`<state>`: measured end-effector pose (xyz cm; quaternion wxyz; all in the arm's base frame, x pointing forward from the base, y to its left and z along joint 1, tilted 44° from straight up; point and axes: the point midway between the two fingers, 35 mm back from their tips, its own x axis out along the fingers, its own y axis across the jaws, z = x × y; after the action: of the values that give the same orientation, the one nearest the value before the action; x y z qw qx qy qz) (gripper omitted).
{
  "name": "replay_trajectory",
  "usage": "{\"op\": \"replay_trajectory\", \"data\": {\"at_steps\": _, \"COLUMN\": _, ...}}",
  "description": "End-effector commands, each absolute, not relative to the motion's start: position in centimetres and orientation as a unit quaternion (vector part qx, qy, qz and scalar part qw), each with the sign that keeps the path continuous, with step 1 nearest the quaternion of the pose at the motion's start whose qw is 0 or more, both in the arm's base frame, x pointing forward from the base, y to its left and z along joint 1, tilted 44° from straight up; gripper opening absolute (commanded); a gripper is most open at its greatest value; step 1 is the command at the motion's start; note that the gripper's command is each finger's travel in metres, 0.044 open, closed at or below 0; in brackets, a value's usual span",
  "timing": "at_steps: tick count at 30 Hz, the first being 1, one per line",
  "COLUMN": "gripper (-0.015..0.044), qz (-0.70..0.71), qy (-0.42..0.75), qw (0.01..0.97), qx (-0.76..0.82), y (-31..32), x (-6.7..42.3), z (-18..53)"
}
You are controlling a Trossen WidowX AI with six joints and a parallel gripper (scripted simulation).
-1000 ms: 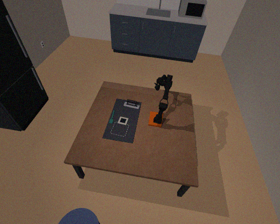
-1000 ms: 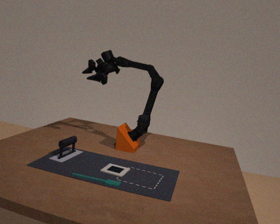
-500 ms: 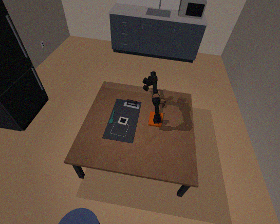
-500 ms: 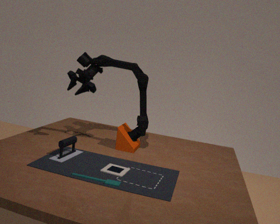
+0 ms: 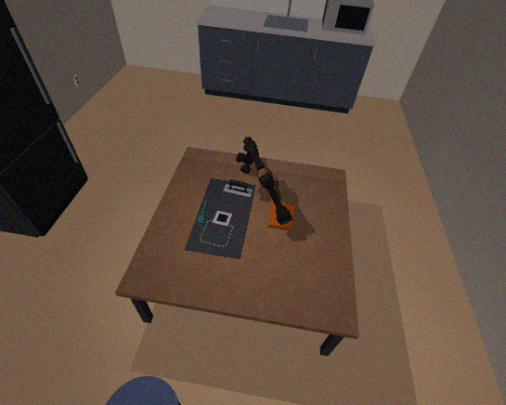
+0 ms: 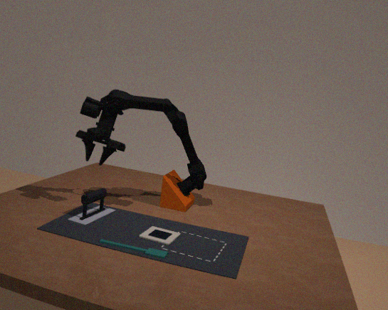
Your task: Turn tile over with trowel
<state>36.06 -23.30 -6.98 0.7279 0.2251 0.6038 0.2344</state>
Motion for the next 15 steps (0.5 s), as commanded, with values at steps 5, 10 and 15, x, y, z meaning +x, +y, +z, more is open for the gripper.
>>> {"op": "replay_trajectory", "data": {"at_steps": 5, "gripper": 0.0270, "qz": 0.289, "qy": 0.677, "qw": 0.640, "qx": 0.219, "y": -16.5, "x": 37.9, "z": -9.5}}
{"op": "replay_trajectory", "data": {"at_steps": 10, "gripper": 0.0270, "qz": 0.296, "qy": 0.688, "qw": 0.626, "qx": 0.218, "y": -15.4, "x": 38.1, "z": -9.9}}
{"op": "replay_trajectory", "data": {"at_steps": 15, "gripper": 0.0270, "qz": 0.296, "qy": 0.688, "qw": 0.626, "qx": 0.218, "y": -15.1, "x": 38.1, "z": -10.2}}
